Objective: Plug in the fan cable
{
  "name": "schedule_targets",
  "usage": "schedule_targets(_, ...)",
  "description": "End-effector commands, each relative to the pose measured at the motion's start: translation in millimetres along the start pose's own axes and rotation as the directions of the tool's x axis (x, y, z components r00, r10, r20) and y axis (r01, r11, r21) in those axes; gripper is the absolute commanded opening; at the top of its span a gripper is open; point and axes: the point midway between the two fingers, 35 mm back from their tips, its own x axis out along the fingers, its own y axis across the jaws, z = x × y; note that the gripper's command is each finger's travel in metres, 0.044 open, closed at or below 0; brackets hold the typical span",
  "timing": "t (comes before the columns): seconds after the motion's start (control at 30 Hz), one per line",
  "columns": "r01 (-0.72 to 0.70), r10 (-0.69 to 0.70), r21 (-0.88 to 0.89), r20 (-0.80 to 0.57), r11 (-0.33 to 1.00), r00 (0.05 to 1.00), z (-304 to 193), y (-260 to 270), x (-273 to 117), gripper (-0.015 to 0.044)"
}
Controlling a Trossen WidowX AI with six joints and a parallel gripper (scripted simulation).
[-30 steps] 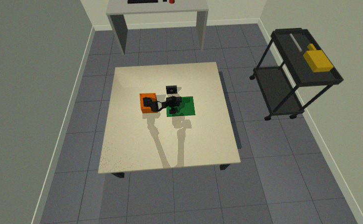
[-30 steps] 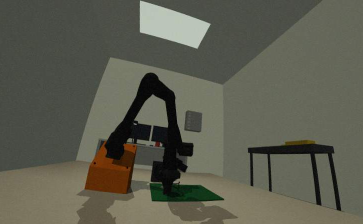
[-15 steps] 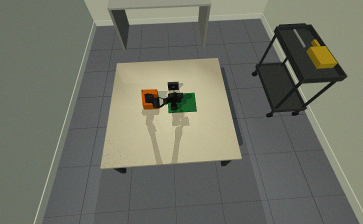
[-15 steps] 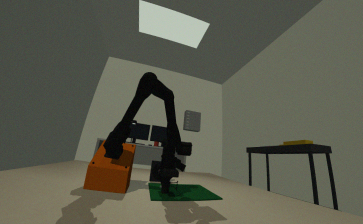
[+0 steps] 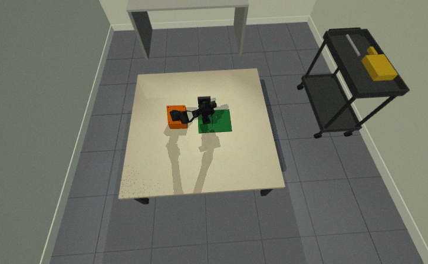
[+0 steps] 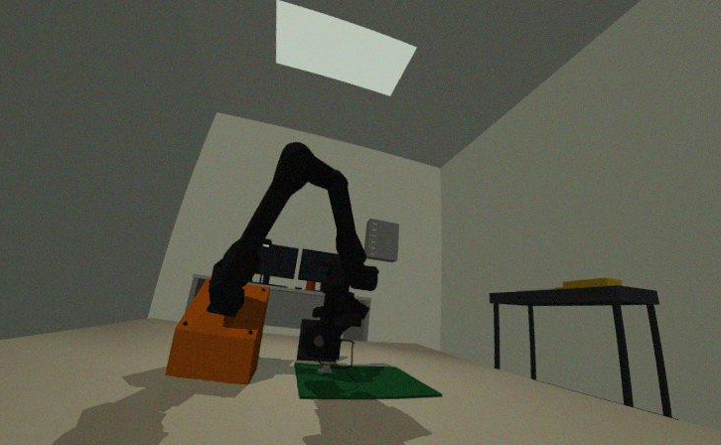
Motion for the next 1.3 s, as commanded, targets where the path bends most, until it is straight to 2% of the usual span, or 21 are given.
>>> schedule_targets(0.0,-0.006,0.006,-0.123,0.006,0.992,1.0,9.2,28.8,-2.3,0.0)
schedule_targets(0.2,-0.001,0.003,-0.264,0.005,0.965,1.0,13.8,64.0,-1.0,0.0)
schedule_targets(1.27,-0.001,0.003,-0.266,0.005,0.964,1.0,7.7,63.6,-2.2,0.0)
